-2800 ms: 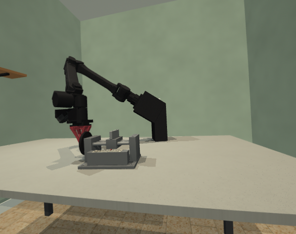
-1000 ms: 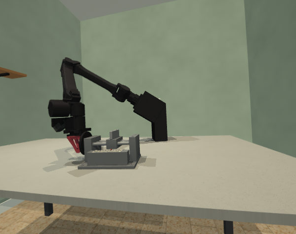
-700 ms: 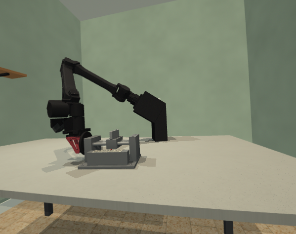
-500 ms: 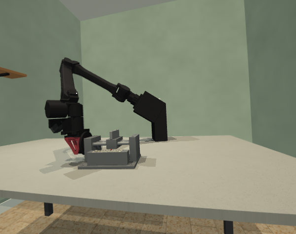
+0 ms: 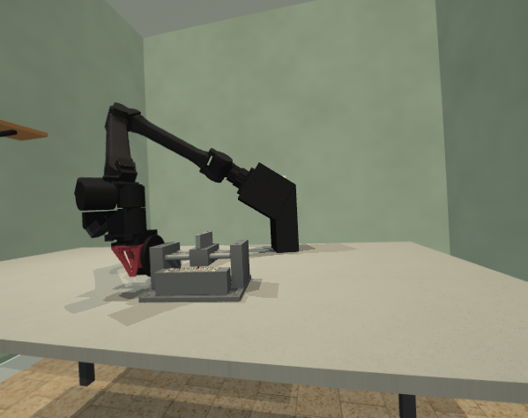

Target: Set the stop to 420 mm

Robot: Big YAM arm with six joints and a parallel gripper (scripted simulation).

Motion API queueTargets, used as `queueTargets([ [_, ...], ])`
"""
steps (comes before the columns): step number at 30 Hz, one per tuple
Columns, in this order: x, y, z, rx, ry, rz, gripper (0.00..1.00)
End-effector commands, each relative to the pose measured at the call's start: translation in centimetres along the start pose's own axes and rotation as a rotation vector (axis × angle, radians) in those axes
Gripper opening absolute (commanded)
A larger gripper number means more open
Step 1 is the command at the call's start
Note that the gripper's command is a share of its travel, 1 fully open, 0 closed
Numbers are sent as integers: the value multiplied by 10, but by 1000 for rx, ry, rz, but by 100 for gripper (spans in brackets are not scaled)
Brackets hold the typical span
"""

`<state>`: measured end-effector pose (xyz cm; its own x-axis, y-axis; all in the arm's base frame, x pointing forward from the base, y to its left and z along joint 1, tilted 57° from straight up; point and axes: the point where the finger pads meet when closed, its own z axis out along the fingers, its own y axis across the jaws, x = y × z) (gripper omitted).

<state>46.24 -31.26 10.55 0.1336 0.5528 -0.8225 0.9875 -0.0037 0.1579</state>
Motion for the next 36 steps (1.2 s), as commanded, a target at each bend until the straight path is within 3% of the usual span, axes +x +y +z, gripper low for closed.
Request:
queueTargets([
  [1, 2, 24, -6, -36, 3, 6, 6],
  [6, 0, 21, -3, -28, 1, 12, 6],
  [14, 6, 34, -18, -37, 8, 2, 6],
  [36, -2, 43, -32, -48, -1, 12, 6],
])
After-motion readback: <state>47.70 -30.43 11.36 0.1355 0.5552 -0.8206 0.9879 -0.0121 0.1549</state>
